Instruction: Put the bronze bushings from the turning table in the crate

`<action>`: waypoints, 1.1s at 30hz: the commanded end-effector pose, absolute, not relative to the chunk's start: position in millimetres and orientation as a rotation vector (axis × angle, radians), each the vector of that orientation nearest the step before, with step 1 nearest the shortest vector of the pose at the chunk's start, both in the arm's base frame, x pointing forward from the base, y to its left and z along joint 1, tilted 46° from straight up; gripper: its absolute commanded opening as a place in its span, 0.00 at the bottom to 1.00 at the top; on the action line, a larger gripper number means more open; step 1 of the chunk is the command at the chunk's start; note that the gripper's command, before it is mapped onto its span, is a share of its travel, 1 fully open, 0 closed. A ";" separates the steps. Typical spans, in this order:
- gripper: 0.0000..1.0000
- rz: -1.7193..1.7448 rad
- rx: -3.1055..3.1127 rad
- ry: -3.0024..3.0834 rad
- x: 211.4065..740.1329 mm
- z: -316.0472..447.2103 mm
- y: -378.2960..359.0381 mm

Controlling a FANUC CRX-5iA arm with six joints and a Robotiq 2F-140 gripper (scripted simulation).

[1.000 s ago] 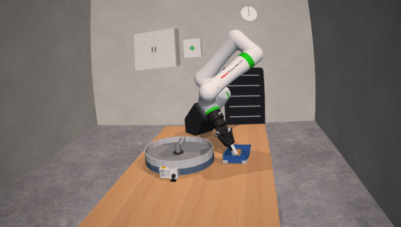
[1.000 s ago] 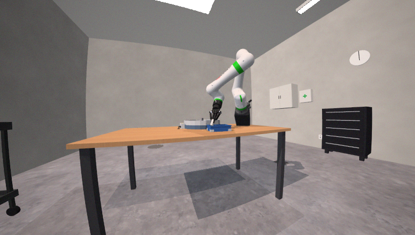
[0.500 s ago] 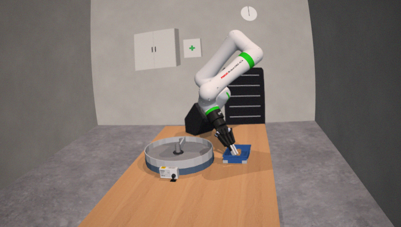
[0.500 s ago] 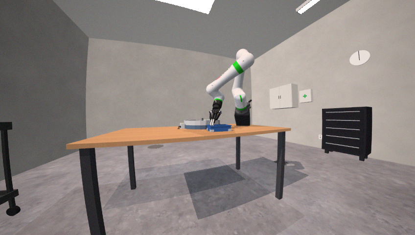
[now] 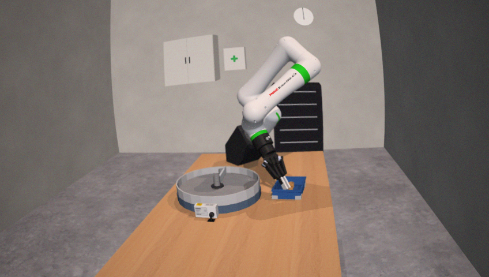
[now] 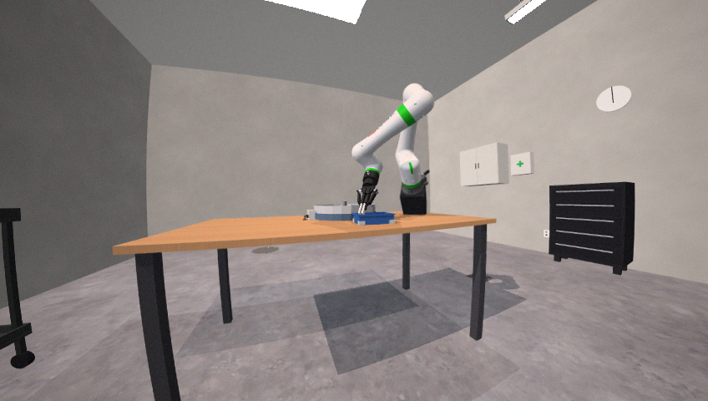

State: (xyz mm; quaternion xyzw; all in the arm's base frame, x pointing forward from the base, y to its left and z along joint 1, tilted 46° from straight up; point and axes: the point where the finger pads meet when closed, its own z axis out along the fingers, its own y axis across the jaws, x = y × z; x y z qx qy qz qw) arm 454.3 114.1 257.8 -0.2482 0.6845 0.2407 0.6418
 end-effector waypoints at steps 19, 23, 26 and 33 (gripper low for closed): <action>0.07 0.548 -0.566 1.560 454.0 258.3 113.6; 0.07 0.548 -0.566 1.560 452.0 260.8 112.0; 0.07 0.548 -0.566 1.560 448.8 264.8 109.3; 0.07 0.548 -0.566 1.560 434.6 282.5 97.3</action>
